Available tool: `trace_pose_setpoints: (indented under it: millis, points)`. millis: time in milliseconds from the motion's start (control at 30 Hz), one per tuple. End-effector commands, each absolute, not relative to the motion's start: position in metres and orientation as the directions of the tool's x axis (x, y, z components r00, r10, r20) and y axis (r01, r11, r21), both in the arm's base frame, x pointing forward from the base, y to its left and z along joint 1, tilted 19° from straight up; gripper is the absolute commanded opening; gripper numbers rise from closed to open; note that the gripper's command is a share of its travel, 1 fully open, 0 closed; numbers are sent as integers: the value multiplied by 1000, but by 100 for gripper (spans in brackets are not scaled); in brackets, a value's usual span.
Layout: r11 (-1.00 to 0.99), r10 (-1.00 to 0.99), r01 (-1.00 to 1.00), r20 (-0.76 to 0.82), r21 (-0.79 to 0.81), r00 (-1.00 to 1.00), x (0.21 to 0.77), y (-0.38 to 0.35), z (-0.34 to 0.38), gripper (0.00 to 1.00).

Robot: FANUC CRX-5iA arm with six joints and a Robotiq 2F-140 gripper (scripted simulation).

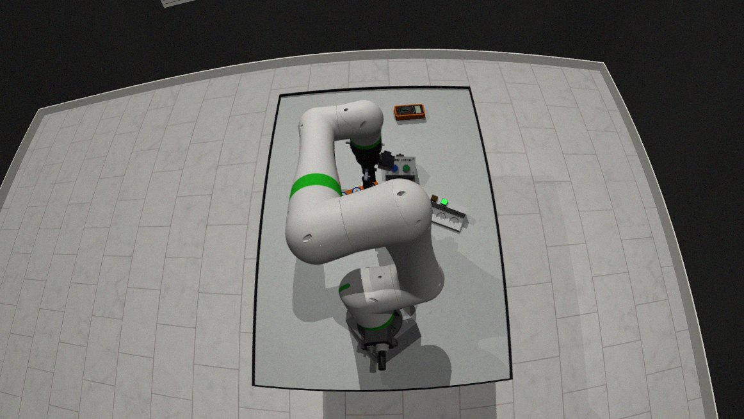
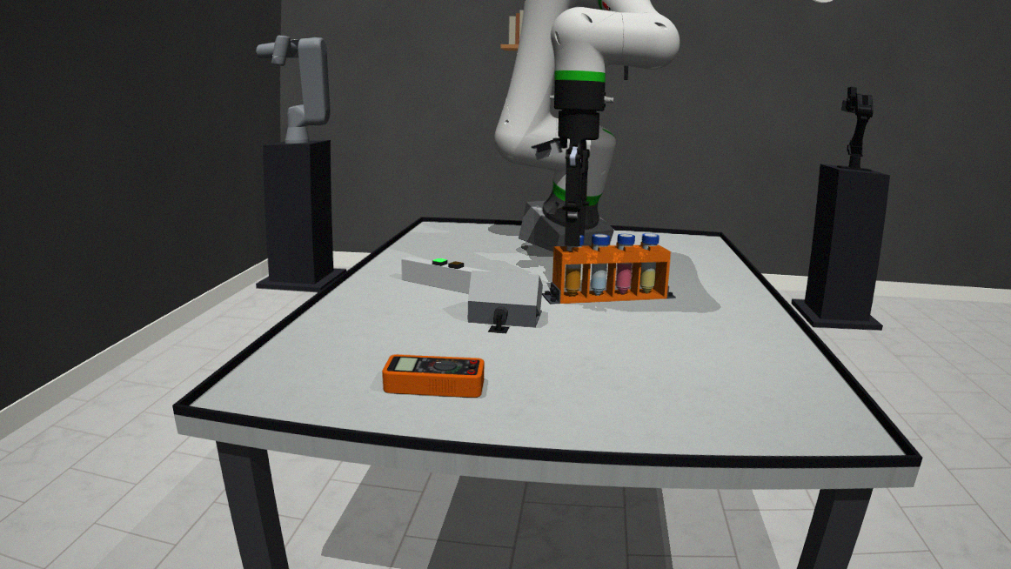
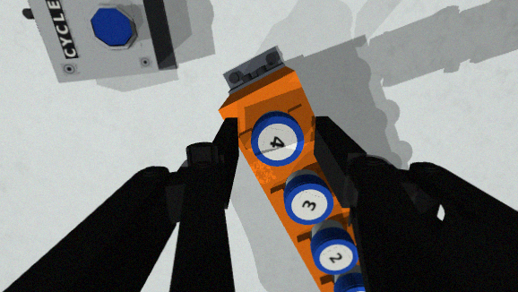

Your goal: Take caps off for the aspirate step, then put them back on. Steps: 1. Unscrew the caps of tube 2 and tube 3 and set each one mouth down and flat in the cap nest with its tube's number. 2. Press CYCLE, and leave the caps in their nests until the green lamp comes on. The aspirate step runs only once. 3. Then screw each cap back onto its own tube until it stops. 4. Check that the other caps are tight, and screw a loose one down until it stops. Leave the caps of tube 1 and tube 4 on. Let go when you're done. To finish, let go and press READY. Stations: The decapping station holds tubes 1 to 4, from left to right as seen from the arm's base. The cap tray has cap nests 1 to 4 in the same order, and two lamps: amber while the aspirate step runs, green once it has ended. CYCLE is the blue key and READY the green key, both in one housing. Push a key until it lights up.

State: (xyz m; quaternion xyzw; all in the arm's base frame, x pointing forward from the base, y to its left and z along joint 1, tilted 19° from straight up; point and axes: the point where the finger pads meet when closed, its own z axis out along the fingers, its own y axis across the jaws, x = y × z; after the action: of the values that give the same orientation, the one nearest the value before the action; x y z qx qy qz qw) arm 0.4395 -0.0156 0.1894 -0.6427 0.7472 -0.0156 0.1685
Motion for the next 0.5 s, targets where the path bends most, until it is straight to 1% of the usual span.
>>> trace_pose_setpoints:
  millis: [0, 467]
  points:
    - [174, -966, -955, -231, -242, -117, 438, -17, 196, 41]
    - [174, -966, -955, -231, -242, -117, 428, -24, 230, 41]
